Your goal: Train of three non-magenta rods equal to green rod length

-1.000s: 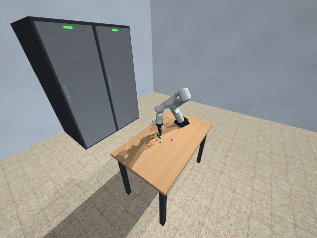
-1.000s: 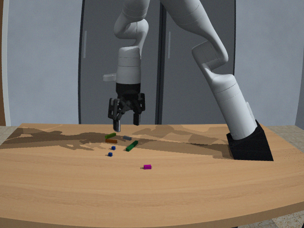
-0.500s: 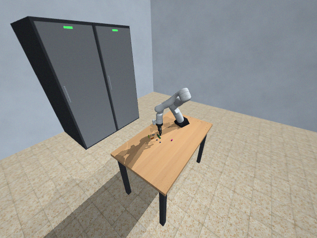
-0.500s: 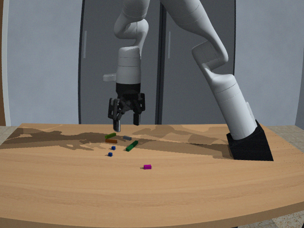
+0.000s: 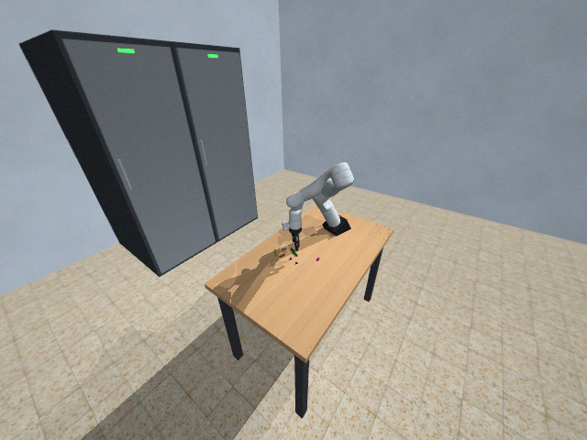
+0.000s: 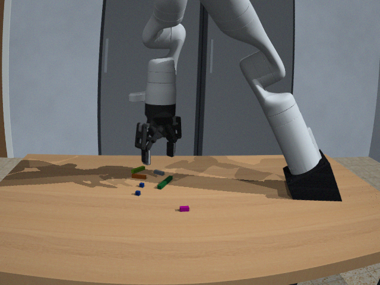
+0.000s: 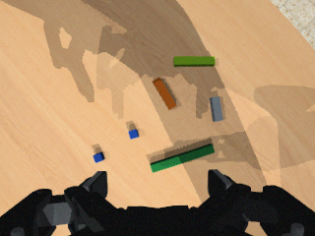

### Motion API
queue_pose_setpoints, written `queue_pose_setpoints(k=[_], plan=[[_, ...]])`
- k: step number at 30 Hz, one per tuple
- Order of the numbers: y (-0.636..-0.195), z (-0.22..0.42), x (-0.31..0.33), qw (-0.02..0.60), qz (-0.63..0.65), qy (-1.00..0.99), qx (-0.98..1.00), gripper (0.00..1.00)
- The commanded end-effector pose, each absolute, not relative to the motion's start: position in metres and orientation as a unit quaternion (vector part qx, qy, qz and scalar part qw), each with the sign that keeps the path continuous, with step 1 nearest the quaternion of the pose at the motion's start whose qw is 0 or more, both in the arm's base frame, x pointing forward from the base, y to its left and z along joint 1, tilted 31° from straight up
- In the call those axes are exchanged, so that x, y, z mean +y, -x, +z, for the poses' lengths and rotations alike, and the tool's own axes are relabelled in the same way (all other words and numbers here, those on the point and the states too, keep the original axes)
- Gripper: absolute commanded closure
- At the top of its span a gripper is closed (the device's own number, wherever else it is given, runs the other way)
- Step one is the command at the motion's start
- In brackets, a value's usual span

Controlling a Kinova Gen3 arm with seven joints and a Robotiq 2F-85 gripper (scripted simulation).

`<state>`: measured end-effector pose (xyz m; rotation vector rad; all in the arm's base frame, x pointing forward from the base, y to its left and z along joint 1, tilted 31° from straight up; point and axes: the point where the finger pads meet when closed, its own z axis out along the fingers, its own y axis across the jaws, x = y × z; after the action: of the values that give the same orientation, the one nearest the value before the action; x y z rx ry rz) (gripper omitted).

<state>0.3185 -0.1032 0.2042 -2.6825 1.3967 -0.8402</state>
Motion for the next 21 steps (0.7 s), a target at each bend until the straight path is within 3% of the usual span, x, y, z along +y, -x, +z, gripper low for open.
queue_pose_setpoints(k=[1, 21], plan=[[-0.3178, 0.2032, -0.1033, 0.002, -0.268, 0.853, 0.448, 0.00], [-0.3153, 0.2027, -0.1031, -0.026, -0.263, 0.895, 0.360, 0.00]])
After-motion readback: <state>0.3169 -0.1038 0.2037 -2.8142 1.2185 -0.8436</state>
